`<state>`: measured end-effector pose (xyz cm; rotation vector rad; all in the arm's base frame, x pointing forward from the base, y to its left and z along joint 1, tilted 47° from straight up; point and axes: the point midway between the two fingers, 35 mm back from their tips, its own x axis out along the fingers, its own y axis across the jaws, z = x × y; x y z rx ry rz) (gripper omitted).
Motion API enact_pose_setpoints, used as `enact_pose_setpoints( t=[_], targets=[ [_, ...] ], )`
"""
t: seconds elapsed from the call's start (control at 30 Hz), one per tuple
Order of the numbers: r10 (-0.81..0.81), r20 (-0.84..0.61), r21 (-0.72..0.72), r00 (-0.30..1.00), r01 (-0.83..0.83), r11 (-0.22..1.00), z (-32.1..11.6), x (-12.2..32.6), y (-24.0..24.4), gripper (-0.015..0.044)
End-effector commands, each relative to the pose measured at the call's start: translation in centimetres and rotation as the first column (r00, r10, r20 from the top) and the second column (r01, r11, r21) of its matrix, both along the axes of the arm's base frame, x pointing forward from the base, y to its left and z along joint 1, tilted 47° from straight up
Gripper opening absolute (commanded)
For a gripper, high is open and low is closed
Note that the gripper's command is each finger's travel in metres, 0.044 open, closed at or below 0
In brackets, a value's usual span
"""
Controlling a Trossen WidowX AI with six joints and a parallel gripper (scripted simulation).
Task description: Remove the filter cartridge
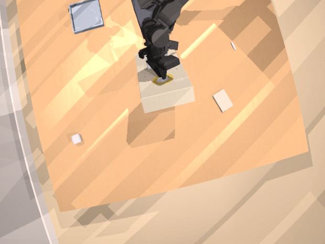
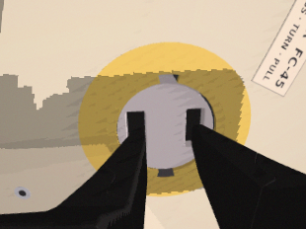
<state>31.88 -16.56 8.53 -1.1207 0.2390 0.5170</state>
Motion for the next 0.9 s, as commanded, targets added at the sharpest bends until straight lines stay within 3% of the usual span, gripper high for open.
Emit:
enact_pose_setpoints(
  t=[0.0,0.87],
  targets=[
    [-0.005,-0.003,0.000,1.000,0.005,1.000,0.0,0.0,-0.1,0.0103],
    [-0.005,-0.002,0.001,1.000,0.005,1.000,-0.6,1.1,0.3,0.0103]
  ],
)
